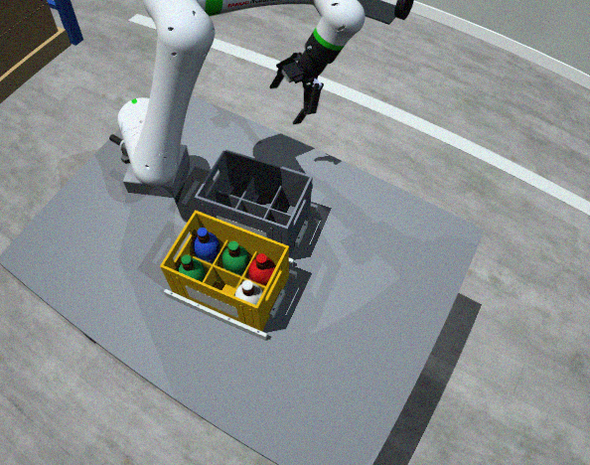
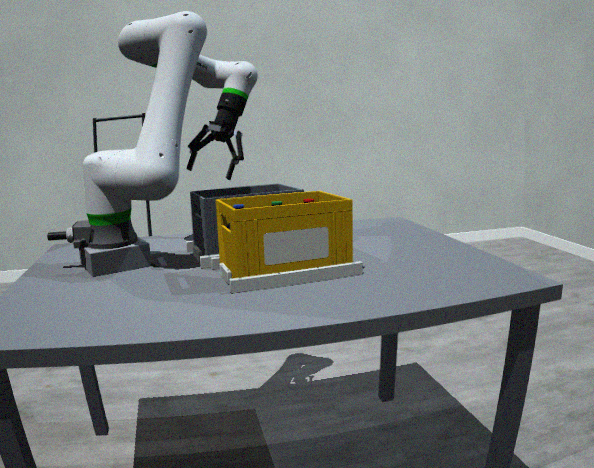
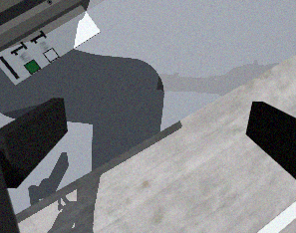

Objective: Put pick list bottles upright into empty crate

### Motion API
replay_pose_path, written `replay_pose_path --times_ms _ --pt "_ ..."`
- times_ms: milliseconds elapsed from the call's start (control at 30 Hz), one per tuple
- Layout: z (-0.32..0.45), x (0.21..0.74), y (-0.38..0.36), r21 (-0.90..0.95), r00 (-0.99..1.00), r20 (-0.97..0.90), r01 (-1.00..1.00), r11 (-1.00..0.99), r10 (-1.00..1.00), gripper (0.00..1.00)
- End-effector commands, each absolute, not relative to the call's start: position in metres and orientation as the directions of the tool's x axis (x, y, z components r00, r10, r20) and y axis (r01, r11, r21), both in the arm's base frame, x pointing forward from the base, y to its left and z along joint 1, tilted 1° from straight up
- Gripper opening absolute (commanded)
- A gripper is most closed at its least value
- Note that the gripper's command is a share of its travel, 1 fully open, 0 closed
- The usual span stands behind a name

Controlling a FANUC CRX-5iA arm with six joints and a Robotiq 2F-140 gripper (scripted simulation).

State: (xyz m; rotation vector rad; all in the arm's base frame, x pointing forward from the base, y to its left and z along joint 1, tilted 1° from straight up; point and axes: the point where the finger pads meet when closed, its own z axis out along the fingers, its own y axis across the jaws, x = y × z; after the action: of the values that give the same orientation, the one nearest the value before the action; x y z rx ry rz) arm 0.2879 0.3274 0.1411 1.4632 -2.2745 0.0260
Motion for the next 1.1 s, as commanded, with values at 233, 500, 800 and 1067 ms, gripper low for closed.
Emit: replay_pose_path --times_ms 233,500,800,1067 --pt "0.142 0.288 0.328 0.213 -0.349 0.364 -0.872 0.442 -0.864 1.0" --pt "0.142 0.288 0.328 0.213 -0.349 0.364 -0.872 0.442 -0.864 1.0" --pt "0.182 0.288 0.328 0.213 -0.349 0.364 -0.872 0.442 -0.864 0.44" --pt "0.217 0.287 0.329 0.213 -0.349 0.364 -0.872 0.442 -0.864 0.44"
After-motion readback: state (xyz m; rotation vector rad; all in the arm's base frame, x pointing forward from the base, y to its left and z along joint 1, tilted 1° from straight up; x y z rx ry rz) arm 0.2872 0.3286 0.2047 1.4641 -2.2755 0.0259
